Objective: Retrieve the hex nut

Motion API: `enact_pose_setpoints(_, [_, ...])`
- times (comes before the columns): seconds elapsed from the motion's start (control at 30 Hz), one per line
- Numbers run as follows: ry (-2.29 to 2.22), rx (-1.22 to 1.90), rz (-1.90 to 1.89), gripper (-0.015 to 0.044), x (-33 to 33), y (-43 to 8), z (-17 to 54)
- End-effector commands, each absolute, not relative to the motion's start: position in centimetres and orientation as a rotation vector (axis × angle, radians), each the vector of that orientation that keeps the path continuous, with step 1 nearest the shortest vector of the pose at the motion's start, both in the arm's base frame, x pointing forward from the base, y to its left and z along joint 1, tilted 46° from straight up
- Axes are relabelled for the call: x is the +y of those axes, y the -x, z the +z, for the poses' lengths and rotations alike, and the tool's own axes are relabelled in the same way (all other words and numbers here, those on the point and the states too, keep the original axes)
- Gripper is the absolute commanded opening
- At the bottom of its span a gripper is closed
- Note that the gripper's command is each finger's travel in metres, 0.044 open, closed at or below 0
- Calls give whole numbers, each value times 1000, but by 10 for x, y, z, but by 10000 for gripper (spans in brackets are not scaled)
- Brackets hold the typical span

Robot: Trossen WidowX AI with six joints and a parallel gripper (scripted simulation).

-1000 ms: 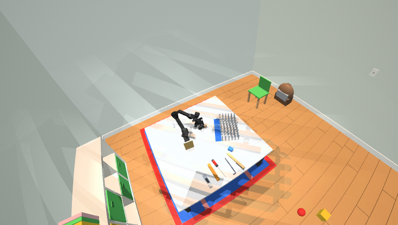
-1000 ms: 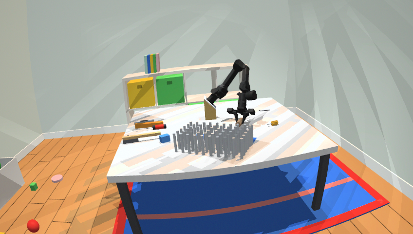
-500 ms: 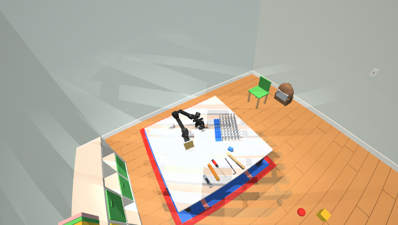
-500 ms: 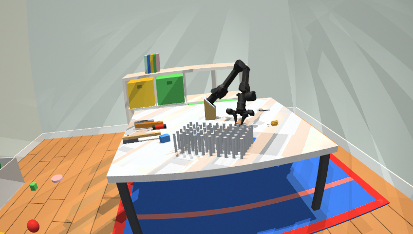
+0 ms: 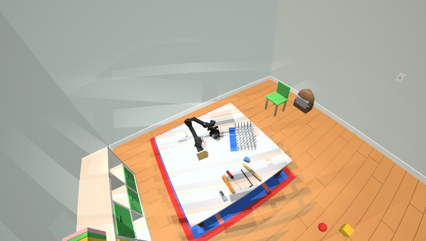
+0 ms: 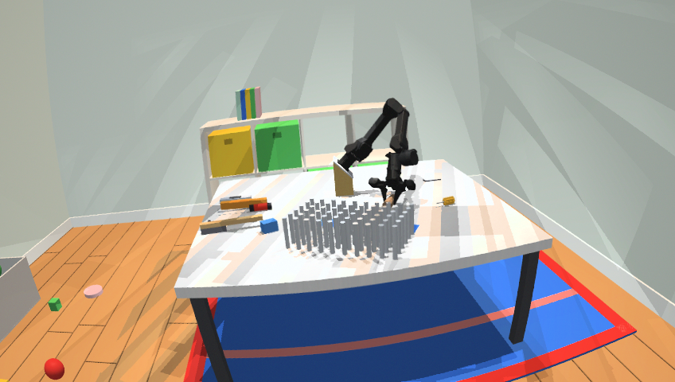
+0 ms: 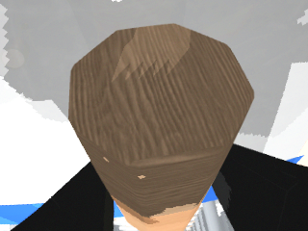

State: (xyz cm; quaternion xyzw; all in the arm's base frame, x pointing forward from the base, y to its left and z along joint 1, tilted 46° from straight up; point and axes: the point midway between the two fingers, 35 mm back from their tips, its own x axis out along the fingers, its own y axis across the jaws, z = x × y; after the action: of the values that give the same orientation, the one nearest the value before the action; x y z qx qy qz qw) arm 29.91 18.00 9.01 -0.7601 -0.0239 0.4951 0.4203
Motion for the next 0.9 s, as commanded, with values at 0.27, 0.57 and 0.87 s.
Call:
enact_pose_setpoints(0.27, [1911, -67, 1226, 0, 178, -311, 92])
enact_pose_setpoints(0.57, [1912, -67, 1225, 0, 176, -316, 91])
enact_pose_setpoints(0.87, [1913, -67, 1225, 0, 175, -322, 89])
